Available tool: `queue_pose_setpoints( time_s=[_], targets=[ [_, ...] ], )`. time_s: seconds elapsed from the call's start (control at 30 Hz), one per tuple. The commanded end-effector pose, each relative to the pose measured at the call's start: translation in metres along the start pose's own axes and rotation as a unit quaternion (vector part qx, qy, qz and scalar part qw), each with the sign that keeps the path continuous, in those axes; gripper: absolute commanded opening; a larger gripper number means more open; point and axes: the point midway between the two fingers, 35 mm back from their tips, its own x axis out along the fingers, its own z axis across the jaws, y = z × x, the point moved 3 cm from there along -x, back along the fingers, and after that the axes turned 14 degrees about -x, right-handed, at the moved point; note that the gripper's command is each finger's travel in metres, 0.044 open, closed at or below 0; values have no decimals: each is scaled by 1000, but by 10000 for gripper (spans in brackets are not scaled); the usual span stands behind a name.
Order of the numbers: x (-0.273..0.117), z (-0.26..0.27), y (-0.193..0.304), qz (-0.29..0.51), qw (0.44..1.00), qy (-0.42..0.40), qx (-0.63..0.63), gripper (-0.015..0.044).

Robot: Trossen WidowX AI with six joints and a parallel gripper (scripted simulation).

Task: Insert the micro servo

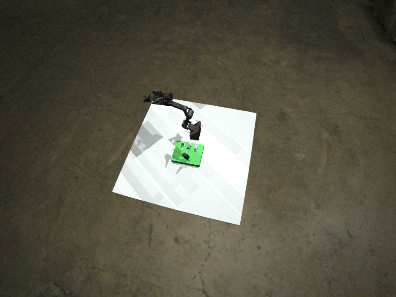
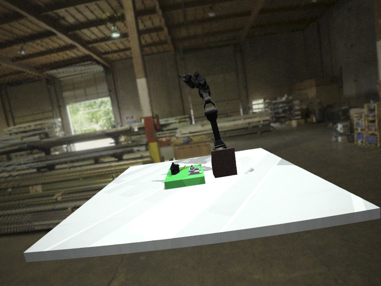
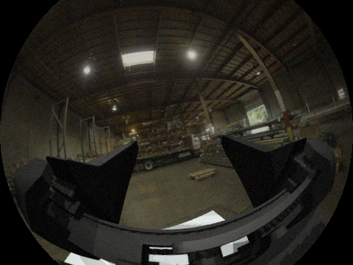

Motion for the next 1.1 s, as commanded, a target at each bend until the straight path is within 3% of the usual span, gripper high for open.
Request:
queue_pose_setpoints(
  time_s=[0.0, 0.47, 1.07],
  targets=[
    [-4, -16, 3, -8, 1000, 16, 18, 440],
    [-25, -72, 7, -58, 992, 71, 88, 440],
    [-50, -154, 50, -85, 964, 158, 196, 440]
  ],
)
